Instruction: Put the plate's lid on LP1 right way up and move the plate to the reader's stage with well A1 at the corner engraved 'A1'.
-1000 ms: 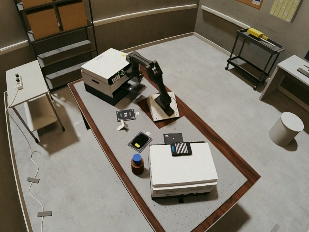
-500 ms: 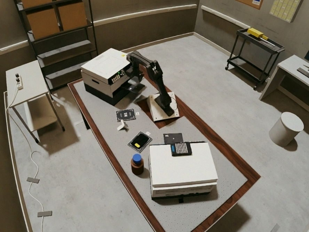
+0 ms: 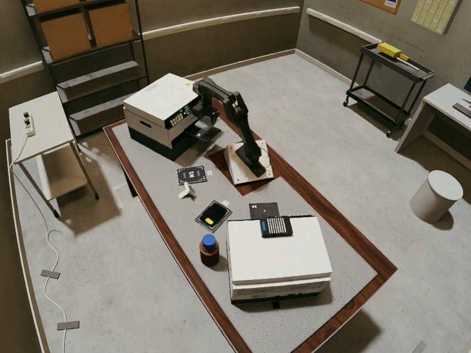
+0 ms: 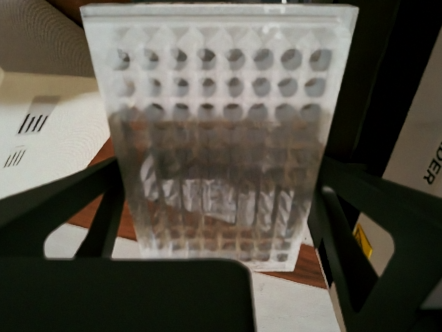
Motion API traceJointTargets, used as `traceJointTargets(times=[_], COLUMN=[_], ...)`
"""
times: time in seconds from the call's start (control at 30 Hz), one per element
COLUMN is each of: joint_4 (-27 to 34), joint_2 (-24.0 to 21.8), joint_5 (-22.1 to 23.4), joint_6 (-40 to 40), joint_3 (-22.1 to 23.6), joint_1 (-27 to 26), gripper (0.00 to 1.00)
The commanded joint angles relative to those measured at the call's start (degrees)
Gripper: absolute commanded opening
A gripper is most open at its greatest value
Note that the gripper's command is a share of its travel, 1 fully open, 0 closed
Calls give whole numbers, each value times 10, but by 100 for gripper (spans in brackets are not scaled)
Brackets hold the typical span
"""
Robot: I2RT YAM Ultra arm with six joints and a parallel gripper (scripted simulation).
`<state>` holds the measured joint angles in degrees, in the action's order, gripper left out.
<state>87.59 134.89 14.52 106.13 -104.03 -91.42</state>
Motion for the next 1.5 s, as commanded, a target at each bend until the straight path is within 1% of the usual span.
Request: traceJointTargets(times=[0.0, 0.17, 0.2, 0.27, 0.3, 0.4, 0.5, 0.53, 0.97, 1.03, 1.07, 1.1, 1.33, 1.47], joint_4=[5, 5, 9, -11, -14, -24, -27, -30, -70, -70, -73, -75, -97, -109], joint_2=[-4, -4, -6, -13, -15, -17, -18, -18, -21, -21, -22, -21, -23, -22], joint_5=[2, 2, 7, 8, 8, 9, 9, 9, 13, 13, 13, 13, 15, 16], joint_6=[3, 3, 7, 6, 5, -1, -2, -4, -13, -13, -13, -14, -18, -20], joint_3=[-13, -13, -21, -9, 12, 24, 17, 31, 72, 72, 60, 77, 100, 110], joint_1=[-1, -1, 4, 5, 4, 2, 4, 6, 14, 14, 6, 7, 21, 17], gripper=[86, 86, 86, 86, 86, 86, 86, 86, 86, 86, 86, 86, 86, 86])
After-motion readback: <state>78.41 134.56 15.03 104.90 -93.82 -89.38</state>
